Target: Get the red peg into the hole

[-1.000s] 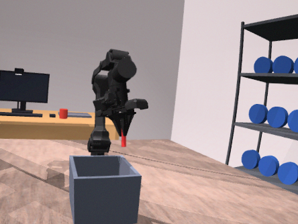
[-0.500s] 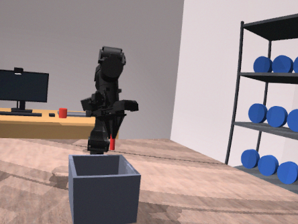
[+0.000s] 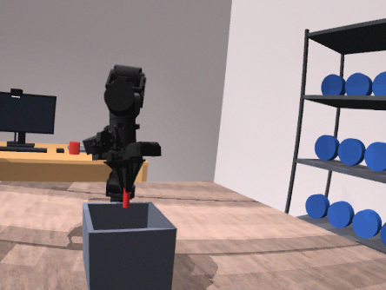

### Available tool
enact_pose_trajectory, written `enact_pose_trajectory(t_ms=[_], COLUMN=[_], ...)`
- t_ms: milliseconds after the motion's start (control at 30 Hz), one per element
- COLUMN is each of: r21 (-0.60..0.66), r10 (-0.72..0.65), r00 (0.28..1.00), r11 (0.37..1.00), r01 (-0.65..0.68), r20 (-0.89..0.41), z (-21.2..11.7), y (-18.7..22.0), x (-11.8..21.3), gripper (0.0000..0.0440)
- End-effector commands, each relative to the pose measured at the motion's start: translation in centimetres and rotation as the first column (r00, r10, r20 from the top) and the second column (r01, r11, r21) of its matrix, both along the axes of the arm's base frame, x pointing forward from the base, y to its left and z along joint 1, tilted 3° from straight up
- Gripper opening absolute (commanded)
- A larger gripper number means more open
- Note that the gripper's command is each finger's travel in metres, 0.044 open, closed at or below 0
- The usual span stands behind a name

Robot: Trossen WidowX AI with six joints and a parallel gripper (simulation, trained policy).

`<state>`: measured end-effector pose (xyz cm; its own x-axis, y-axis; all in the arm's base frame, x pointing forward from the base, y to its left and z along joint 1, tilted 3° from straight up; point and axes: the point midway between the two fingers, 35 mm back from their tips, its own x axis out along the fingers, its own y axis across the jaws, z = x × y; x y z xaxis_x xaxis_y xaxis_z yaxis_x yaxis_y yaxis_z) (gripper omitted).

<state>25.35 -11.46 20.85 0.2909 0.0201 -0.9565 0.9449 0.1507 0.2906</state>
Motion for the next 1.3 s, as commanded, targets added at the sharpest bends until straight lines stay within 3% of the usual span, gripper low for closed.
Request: enact_pose_trajectory(t_ms=[0, 567, 1267], r21=[0.007, 0.027, 0.064], r10=[0.005, 0.063, 0.211], r00=[1.0, 0.998, 0.977], r11=[1.0, 0.998, 0.976], r01=[-0.005, -0.062, -0.209], r20=[-0.005, -0.029, -0.025], z=[-0.6, -4.1, -9.5], y=[-0.7, -2.8, -2.0], x=[0.5, 2.3, 5.0], gripper=[0.0, 0.0, 0.0])
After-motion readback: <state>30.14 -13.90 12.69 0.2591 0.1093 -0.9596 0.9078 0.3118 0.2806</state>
